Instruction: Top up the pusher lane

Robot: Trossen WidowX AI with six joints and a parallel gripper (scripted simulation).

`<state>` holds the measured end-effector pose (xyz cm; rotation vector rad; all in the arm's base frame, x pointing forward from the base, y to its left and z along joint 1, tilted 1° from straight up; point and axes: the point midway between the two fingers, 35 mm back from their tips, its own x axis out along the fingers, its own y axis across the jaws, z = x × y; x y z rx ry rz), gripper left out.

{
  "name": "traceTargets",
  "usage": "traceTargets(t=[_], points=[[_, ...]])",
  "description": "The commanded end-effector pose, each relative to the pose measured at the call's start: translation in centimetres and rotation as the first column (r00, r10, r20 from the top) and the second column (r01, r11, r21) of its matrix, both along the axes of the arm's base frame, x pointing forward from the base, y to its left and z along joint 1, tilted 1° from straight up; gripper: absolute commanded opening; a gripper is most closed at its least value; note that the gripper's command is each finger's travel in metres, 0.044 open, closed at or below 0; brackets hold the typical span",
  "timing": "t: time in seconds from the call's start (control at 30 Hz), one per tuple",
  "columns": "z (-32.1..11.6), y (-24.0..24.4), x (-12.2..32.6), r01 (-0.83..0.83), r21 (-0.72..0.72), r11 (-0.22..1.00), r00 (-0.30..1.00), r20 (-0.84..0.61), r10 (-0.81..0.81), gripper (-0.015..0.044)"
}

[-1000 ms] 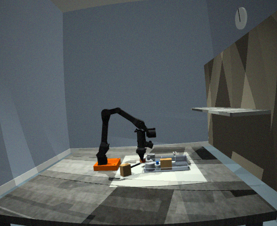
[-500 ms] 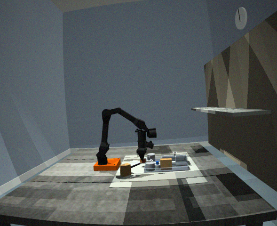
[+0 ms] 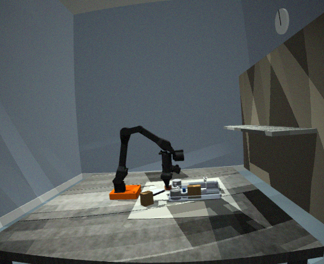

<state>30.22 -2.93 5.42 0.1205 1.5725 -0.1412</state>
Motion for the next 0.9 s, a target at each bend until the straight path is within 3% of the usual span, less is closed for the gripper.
traceTargets(t=[0.0,0.87], points=[[0.29,-0.14,0.85,-0.005,-0.004,1.000,1.000,0.025,0.005,0.0000],[0.40,-0.28,1.75,-0.005,-0.005,1.000,1.000,0.026,0.005,0.0000]])
